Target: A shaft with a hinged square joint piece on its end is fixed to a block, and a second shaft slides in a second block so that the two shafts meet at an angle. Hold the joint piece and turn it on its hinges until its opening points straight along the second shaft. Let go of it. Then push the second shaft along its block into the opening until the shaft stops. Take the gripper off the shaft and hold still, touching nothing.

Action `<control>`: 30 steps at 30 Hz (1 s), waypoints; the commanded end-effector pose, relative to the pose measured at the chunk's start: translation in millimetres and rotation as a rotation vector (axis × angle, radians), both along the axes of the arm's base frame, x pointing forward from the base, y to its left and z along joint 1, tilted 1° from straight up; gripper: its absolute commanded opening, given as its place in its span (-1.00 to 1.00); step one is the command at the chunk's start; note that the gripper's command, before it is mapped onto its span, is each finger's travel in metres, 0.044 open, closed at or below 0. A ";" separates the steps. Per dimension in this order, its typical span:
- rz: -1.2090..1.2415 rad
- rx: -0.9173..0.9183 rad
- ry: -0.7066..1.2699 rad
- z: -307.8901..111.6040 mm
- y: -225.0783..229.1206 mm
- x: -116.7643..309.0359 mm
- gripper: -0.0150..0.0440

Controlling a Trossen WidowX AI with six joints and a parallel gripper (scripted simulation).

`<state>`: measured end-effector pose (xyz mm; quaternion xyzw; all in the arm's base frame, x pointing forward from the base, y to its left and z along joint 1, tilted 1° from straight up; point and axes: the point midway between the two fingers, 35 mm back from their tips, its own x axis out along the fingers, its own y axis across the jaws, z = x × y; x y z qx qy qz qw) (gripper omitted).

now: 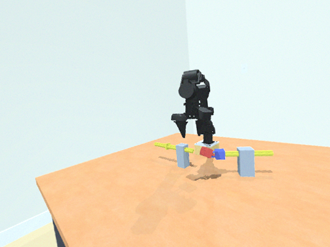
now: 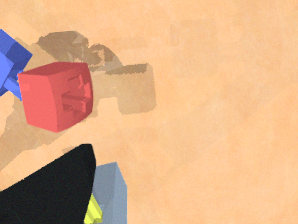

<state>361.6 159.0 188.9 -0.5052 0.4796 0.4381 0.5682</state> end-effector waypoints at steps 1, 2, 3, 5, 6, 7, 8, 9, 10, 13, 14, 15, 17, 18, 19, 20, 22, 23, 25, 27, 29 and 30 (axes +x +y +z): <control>0.124 -0.029 -0.006 -3.1 -1.0 -1.2 1.00; 0.154 -0.034 -0.008 -3.4 -1.0 -1.3 1.00; 0.184 -0.040 -0.011 -3.7 -1.0 -1.4 1.00; 0.243 -0.051 -0.015 -4.2 -1.0 -1.6 1.00; 0.273 -0.056 -0.017 -4.5 -1.0 -1.7 1.00; 0.303 -0.062 -0.019 -4.8 -1.0 -1.8 1.00; 0.333 -0.067 -0.021 -5.1 -1.0 -1.9 1.00; 0.362 -0.073 -0.023 -5.4 -1.0 -2.0 1.00; 0.392 -0.079 -0.025 -5.7 -1.0 -2.1 1.00; 0.481 -0.096 -0.031 -6.5 -1.0 -2.4 1.00; 0.511 -0.102 -0.033 -6.8 -1.0 -2.5 1.00; 0.541 -0.108 -0.035 -7.1 -1.0 -2.6 1.00; 0.600 -0.120 -0.039 -7.7 -1.1 -2.8 1.00; 0.630 -0.126 -0.041 -8.0 -1.1 -2.9 1.00; 0.659 -0.132 -0.043 -8.3 -1.1 -3.1 1.00; 0.689 -0.138 -0.044 -8.6 -1.1 -3.2 1.00; 0.748 -0.151 -0.048 -9.2 -1.1 -3.4 1.00; 0.778 -0.157 -0.050 -9.5 -1.1 -3.5 1.00; 0.837 -0.170 -0.053 -10.1 -1.2 -3.8 1.00; 0.896 -0.183 -0.056 -10.7 -1.2 -4.0 1.00; 0.955 -0.197 -0.059 -11.3 -1.2 -4.3 1.00; 0.984 -0.204 -0.060 -11.6 -1.3 -4.4 1.00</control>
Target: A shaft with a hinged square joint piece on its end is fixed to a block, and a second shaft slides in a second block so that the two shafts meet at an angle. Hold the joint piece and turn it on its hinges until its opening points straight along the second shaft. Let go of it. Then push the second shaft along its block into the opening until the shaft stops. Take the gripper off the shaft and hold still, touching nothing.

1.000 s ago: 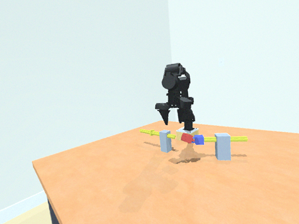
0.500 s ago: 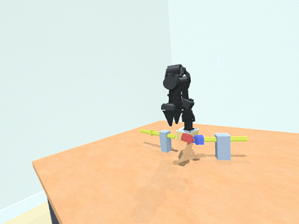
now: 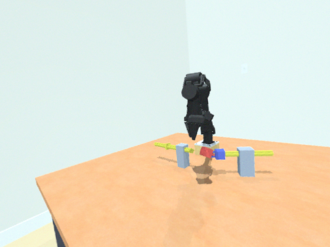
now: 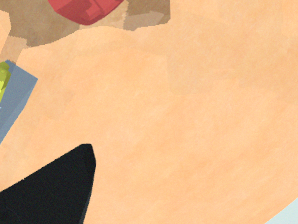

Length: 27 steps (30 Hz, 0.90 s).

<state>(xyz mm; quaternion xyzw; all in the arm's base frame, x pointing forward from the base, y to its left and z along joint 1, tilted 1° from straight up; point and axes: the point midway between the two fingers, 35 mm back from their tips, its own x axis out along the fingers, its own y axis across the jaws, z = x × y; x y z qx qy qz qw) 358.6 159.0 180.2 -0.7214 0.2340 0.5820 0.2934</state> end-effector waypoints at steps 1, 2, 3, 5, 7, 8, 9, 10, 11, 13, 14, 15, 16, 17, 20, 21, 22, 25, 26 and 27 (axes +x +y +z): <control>0.123 -0.036 -0.005 -3.2 -1.2 -1.5 1.00; 0.152 -0.043 -0.007 -3.5 -1.2 -1.7 1.00; 0.182 -0.050 -0.009 -3.8 -1.3 -1.8 1.00; 0.240 -0.064 -0.013 -4.5 -1.3 -2.1 1.00; 0.299 -0.078 -0.016 -5.1 -1.4 -2.4 1.00; 0.328 -0.086 -0.018 -5.4 -1.4 -2.5 1.00; 0.358 -0.093 -0.020 -5.7 -1.4 -2.7 1.00; 0.387 -0.100 -0.022 -6.0 -1.4 -2.8 1.00; 0.416 -0.108 -0.024 -6.3 -1.5 -2.9 1.00; 0.475 -0.123 -0.027 -6.9 -1.5 -3.2 1.00; 0.504 -0.130 -0.029 -7.2 -1.6 -3.4 1.00; 0.533 -0.138 -0.030 -7.5 -1.6 -3.6 1.00; 0.558 -0.144 -0.032 -7.8 -1.6 -3.7 1.00; 0.572 -0.148 -0.033 -8.0 -1.6 -3.8 1.00; 0.577 -0.149 -0.033 -8.0 -1.6 -3.8 1.00; 0.577 -0.149 -0.033 -8.0 -1.6 -3.8 1.00; 0.577 -0.149 -0.033 -8.0 -1.6 -3.8 1.00; 0.577 -0.149 -0.033 -14.3 -1.0 -2.7 1.00; 0.577 -0.149 -0.033 -18.6 -0.7 -2.0 1.00; 0.577 -0.149 -0.033 -23.0 -0.3 -1.4 1.00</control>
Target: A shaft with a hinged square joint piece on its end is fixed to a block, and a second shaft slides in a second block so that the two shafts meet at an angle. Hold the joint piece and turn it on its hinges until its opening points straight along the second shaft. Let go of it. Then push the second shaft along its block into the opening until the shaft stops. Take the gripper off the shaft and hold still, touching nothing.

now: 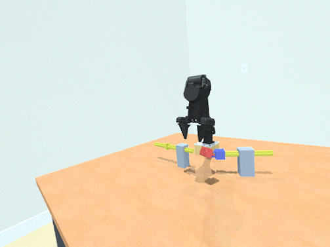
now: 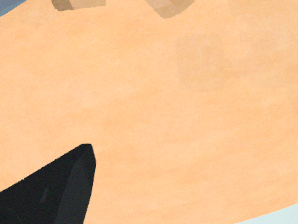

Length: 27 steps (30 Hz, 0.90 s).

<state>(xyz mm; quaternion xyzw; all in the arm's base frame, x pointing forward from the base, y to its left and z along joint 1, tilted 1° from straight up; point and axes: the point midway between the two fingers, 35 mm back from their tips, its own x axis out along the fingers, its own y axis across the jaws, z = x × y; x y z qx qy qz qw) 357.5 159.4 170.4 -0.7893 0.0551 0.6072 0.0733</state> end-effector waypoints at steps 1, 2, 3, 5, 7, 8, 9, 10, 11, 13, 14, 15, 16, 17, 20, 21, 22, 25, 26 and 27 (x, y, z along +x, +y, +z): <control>0.007 -0.013 0.010 -17.4 -0.5 0.2 1.00; 0.007 -0.013 0.010 -21.7 -0.2 0.7 1.00; 0.007 -0.013 0.010 -26.1 0.0 1.1 1.00; 0.007 -0.013 0.010 -34.7 0.4 1.8 1.00; 0.006 -0.013 0.010 -43.4 0.7 2.2 1.00; 0.006 -0.013 0.010 -47.7 0.8 2.3 1.00; 0.006 -0.013 0.010 -52.1 0.8 2.3 1.00; 0.006 -0.013 0.010 -56.4 0.8 2.3 1.00; 0.006 -0.013 0.010 -60.7 0.8 2.2 1.00; 0.006 -0.013 0.011 -69.3 0.7 1.8 1.00; 0.006 -0.013 0.011 -72.8 0.6 1.6 1.00; 0.006 -0.013 0.011 -74.9 0.6 1.5 1.00; 0.006 -0.013 0.011 -75.6 0.5 1.4 1.00; 0.006 -0.013 0.011 -75.6 0.5 1.4 1.00; 0.006 -0.013 0.011 -75.7 1.3 -1.2 1.00; 0.006 -0.013 0.011 -75.7 2.2 -4.4 1.00; 0.006 -0.013 0.012 -75.9 3.2 -8.3 1.00; 0.006 -0.013 0.013 -76.3 6.1 -20.4 1.00; 0.006 -0.013 0.013 -76.6 6.9 -24.4 1.00; 0.006 -0.013 0.013 -76.8 7.7 -28.4 1.00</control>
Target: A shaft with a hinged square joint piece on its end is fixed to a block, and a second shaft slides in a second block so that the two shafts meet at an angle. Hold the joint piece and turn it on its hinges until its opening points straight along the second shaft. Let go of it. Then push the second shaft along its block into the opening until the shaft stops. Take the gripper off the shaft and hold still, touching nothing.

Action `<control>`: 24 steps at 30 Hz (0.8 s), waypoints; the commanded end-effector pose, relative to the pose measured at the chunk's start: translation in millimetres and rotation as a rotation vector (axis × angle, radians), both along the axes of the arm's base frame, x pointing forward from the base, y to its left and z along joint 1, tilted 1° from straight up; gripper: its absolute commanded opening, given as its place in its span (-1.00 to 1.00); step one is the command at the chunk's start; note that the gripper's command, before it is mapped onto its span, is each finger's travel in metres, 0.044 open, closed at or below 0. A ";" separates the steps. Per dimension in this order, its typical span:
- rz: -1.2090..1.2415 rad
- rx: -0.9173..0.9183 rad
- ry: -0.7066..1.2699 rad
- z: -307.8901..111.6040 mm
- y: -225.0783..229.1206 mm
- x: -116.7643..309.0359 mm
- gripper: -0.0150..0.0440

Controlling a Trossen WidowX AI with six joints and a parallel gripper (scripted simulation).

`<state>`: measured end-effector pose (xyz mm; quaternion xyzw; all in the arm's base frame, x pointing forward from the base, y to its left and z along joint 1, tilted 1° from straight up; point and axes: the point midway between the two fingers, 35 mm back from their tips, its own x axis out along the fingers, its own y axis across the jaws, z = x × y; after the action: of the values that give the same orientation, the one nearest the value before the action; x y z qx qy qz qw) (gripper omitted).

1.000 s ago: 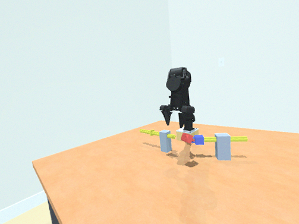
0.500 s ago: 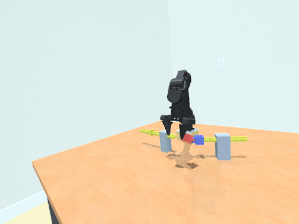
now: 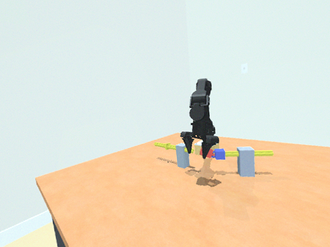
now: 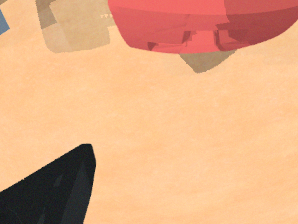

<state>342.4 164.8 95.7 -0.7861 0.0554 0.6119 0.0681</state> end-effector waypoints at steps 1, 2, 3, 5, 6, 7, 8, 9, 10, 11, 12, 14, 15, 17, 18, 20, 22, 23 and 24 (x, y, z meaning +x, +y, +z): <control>0.000 -0.005 0.002 -2.4 3.0 -17.4 1.00; 0.000 -0.005 0.002 -2.7 3.7 -21.4 1.00; 0.000 -0.005 0.002 -3.1 4.3 -25.4 1.00; 0.000 -0.005 0.002 -3.9 5.3 -33.4 1.00; 0.000 -0.005 0.003 -4.3 5.7 -37.5 1.00; 0.000 -0.005 0.003 -4.7 6.1 -41.5 1.00; 0.000 -0.005 0.003 -5.2 6.4 -45.4 1.00; 0.000 -0.005 0.003 -5.6 6.7 -48.6 1.00; 0.000 -0.005 0.003 -5.9 6.8 -50.6 1.00; 0.000 -0.005 0.003 -6.0 6.8 -51.2 1.00; 0.000 -0.005 0.003 -6.0 6.8 -51.2 1.00; 0.000 -0.005 0.003 -7.0 6.8 -50.9 1.00; 0.000 -0.005 0.003 -8.2 6.9 -50.6 1.00; 0.000 -0.005 0.003 -11.3 7.0 -49.9 1.00; 0.000 -0.005 0.003 -12.8 7.1 -49.5 1.00; 0.000 -0.005 0.003 -15.9 7.1 -48.8 1.00; 0.000 -0.005 0.003 -19.0 7.2 -48.1 1.00; 0.000 -0.005 0.003 -20.6 7.2 -47.8 1.00; 0.000 -0.005 0.003 -22.1 7.2 -47.5 1.00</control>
<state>295.6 174.3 83.0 -0.7877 0.0512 0.6099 0.0697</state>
